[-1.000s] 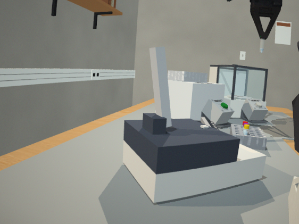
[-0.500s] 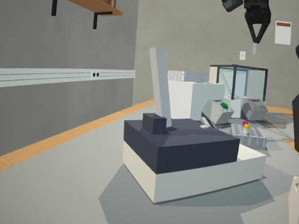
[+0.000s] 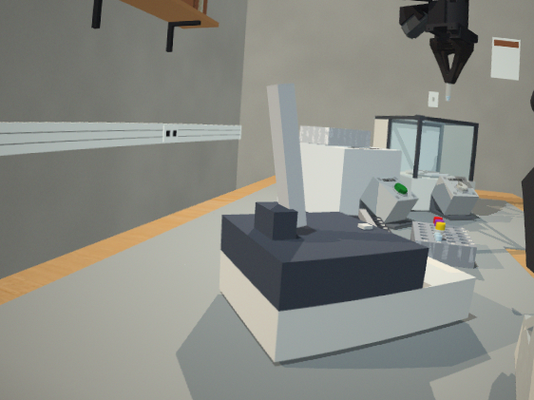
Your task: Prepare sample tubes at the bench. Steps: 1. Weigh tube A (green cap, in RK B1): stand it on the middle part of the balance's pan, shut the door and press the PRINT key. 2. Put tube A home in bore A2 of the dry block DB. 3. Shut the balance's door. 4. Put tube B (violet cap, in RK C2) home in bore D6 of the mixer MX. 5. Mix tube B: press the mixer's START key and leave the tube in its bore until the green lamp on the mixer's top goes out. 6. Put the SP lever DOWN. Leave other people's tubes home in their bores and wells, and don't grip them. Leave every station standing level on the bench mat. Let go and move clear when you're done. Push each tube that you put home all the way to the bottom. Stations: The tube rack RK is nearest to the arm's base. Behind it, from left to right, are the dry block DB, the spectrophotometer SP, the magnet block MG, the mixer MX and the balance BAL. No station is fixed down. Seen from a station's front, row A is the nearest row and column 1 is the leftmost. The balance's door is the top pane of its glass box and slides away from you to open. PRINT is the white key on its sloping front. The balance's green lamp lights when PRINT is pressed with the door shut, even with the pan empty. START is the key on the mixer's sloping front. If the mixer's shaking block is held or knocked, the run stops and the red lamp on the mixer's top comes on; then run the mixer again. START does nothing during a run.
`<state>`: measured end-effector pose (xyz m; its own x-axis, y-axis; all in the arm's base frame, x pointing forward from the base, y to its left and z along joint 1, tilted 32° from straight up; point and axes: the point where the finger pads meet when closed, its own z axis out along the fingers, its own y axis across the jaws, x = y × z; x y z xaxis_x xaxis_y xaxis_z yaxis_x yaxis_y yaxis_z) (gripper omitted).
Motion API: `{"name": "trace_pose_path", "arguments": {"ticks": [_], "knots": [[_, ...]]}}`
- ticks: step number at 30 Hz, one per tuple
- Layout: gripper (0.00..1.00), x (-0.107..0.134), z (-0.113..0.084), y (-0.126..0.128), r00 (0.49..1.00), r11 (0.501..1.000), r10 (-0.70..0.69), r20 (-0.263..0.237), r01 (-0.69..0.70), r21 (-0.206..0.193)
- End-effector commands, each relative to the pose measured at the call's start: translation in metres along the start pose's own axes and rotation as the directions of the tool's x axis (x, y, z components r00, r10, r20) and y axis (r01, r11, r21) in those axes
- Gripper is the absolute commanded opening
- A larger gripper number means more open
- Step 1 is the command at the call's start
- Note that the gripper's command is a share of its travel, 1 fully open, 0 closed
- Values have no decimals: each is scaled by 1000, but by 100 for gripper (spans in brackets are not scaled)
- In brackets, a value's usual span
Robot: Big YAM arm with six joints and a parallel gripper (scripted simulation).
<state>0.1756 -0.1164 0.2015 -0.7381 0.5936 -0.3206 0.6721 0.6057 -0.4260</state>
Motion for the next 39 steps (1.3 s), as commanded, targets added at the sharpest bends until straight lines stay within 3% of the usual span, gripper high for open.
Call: {"name": "trace_pose_path", "arguments": {"ticks": [1,21,28,30,32,35,38,39], "knots": [[9,-33,-16,-23,998,999,26,49,-25,-37],[9,-114,-11,-154,941,942,335,39,-335,-7],[9,-145,-11,-206,876,877,480,41,-480,-4],[9,-145,-11,-206,876,877,480,41,-480,-4],[9,-154,-10,-220,839,839,543,41,-543,-4],[9,-166,-10,-240,851,852,523,41,-524,-1],[9,-165,-10,-240,851,852,523,40,-523,-1],[9,-162,-13,-228,863,864,504,41,-504,-13]]}}
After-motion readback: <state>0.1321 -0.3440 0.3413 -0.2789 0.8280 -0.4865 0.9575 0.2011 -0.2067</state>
